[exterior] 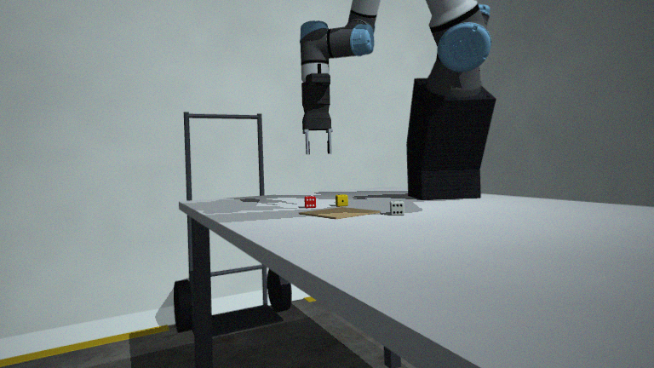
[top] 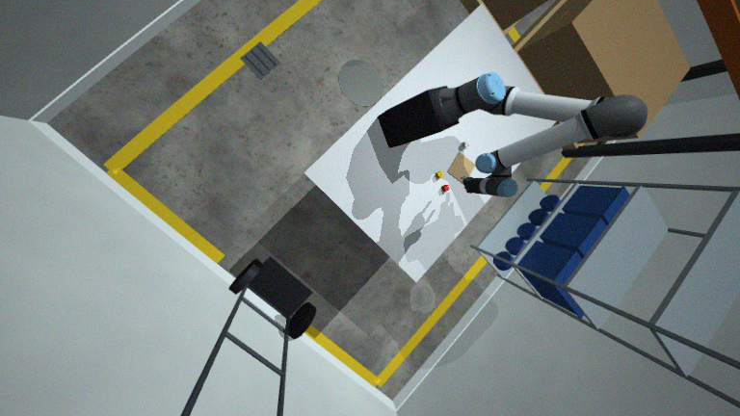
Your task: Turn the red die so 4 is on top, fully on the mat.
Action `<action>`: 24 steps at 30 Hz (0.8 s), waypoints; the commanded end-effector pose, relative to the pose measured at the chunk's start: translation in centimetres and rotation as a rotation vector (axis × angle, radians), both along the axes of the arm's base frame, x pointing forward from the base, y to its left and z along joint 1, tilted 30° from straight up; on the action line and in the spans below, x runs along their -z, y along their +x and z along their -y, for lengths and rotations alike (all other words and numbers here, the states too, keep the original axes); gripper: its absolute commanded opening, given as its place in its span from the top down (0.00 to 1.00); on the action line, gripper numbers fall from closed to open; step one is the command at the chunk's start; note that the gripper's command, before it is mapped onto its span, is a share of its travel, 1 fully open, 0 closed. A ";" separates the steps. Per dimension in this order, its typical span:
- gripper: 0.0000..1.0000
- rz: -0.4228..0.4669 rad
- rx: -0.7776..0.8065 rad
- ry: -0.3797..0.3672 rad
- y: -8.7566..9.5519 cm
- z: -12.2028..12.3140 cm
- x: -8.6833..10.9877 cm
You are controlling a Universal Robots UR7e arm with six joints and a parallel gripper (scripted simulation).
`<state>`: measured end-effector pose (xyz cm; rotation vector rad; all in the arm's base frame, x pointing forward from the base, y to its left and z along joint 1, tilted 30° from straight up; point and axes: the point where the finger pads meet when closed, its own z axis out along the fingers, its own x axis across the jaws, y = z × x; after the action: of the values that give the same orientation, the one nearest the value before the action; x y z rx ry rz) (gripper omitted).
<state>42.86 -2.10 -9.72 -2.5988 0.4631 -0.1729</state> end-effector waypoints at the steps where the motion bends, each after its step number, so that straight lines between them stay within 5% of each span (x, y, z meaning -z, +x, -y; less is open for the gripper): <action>1: 0.00 -0.019 0.040 0.018 0.8 3.5 2.4; 24: 0.00 -0.017 0.038 0.019 0.8 4.2 2.9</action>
<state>43.64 -6.29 -12.59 -2.5726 0.5308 -0.1537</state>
